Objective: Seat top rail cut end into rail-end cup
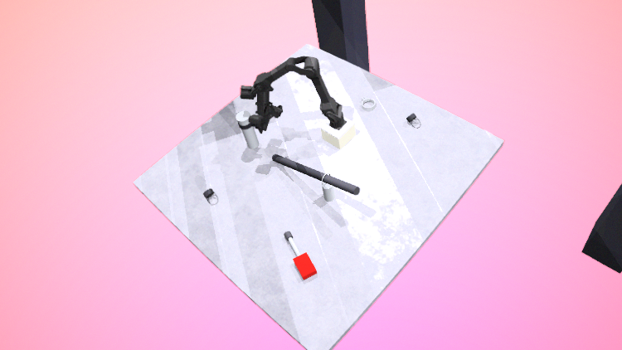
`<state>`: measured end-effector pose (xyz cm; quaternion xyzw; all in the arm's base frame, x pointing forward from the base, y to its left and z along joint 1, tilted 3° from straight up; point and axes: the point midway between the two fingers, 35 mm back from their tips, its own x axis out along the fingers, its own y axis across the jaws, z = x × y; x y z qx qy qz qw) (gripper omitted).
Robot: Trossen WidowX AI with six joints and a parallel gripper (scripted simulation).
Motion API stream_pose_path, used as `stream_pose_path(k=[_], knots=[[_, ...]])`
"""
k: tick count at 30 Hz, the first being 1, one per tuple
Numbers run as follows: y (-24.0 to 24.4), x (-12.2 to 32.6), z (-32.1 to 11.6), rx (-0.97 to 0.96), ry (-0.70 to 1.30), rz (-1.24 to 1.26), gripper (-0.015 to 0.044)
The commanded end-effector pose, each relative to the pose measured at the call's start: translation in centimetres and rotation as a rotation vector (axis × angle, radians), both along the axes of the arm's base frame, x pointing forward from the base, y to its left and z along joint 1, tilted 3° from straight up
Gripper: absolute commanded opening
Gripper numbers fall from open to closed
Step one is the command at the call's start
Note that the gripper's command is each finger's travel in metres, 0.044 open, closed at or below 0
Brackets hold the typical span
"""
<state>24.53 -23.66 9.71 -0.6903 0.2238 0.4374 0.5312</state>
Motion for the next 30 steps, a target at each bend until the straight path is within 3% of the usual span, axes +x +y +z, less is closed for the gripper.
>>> stream_pose_path(k=[1, 30], knots=[[0.0, 0.2, 0.1, -0.001, -0.002, -0.022, 0.0], [0.5, 2.3, 0.2, 0.015, -0.011, -0.254, 0.0]])
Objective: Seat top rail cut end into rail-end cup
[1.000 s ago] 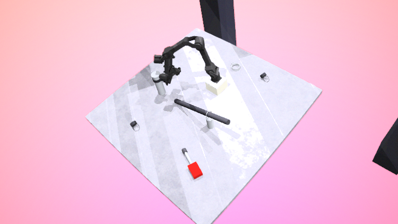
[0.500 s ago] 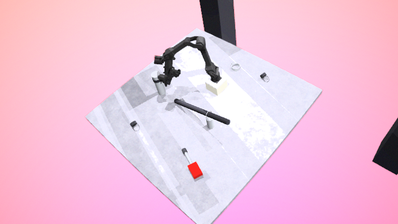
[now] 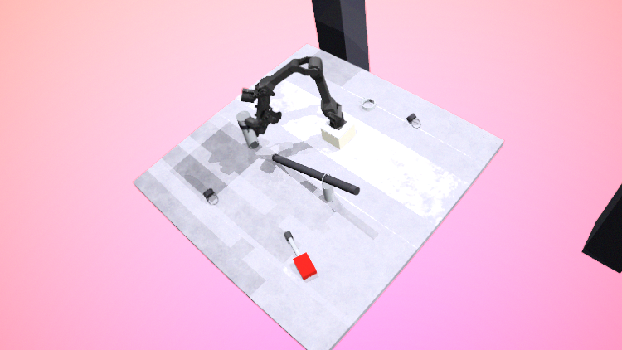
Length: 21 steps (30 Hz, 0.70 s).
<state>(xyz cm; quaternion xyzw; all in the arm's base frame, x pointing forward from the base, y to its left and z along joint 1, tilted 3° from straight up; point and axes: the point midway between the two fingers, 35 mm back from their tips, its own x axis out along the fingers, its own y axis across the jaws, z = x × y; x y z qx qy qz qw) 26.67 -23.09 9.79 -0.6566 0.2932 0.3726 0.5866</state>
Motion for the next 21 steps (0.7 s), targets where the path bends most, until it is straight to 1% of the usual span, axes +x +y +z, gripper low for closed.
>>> stream_pose_path(k=[1, 21], knots=[[-0.1, 0.3, 0.1, -0.006, 0.001, -0.035, 0.0], [0.0, 1.8, 0.3, 0.006, -0.006, -0.204, 0.0]])
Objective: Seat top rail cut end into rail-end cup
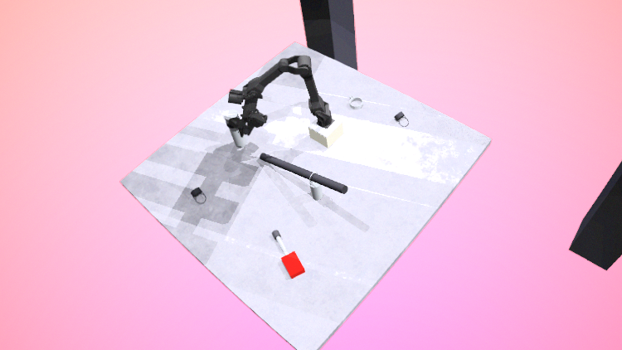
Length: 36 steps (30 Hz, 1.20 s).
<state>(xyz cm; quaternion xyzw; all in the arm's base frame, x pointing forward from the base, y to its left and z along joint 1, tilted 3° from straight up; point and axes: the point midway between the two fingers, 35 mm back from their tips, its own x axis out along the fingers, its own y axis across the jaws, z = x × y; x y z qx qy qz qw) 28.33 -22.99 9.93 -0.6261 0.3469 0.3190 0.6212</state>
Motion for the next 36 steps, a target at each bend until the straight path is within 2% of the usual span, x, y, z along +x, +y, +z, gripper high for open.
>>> stream_pose_path(k=[1, 25, 36], knots=[[-0.1, 0.22, 0.11, -0.004, -0.001, -0.032, 0.0], [0.0, 0.03, 0.03, -0.004, 0.002, -0.005, 0.0], [0.18, 0.05, 0.21, -0.004, 0.002, -0.006, 0.0289]])
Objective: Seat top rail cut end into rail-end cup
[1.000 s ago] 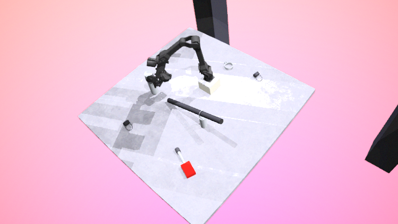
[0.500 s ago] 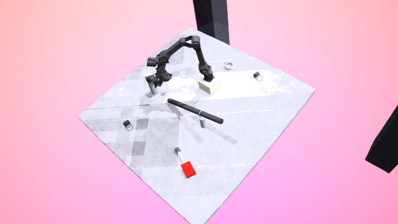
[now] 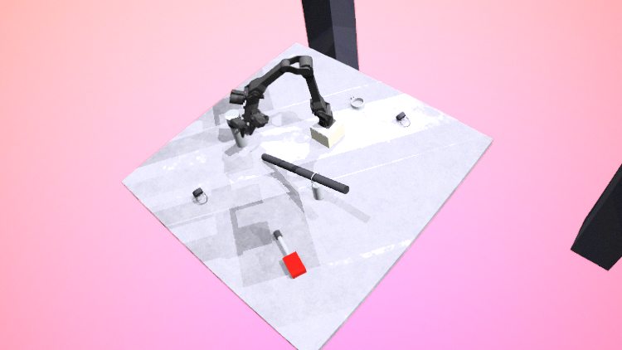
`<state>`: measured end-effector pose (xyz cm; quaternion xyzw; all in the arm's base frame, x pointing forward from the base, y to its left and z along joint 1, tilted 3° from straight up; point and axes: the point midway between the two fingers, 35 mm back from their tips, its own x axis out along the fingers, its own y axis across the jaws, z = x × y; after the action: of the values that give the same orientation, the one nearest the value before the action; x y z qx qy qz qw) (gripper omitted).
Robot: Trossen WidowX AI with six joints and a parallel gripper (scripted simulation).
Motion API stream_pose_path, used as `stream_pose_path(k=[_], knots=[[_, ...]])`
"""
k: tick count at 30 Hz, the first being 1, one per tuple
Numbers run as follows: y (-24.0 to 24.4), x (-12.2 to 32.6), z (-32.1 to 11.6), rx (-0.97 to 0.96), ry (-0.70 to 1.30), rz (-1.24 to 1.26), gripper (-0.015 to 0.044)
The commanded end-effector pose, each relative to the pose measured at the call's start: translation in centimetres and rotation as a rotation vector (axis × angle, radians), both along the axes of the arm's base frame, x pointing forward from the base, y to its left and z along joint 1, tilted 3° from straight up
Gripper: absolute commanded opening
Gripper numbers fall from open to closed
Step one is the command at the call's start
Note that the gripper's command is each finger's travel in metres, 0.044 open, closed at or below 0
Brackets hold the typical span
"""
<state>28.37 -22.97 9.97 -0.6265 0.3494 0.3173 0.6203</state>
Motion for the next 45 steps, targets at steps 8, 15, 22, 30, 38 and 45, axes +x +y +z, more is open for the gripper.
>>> stream_pose_path(k=[8, 15, 22, 30, 38, 45], knots=[[2.5, 0.1, 2.4, 0.002, -0.001, -0.011, 0.044], [4.1, 0.0, 3.9, 0.003, -0.003, -0.018, 0.044], [7.2, 0.7, 5.8, 0.228, -0.006, -0.381, 0.044], [12.0, 0.2, 9.2, 0.545, -0.051, -0.93, 0.044], [15.7, -1.3, 12.0, 0.826, -0.129, -1.379, 0.044], [16.5, -1.7, 12.5, 0.909, -0.152, -1.498, 0.044]])
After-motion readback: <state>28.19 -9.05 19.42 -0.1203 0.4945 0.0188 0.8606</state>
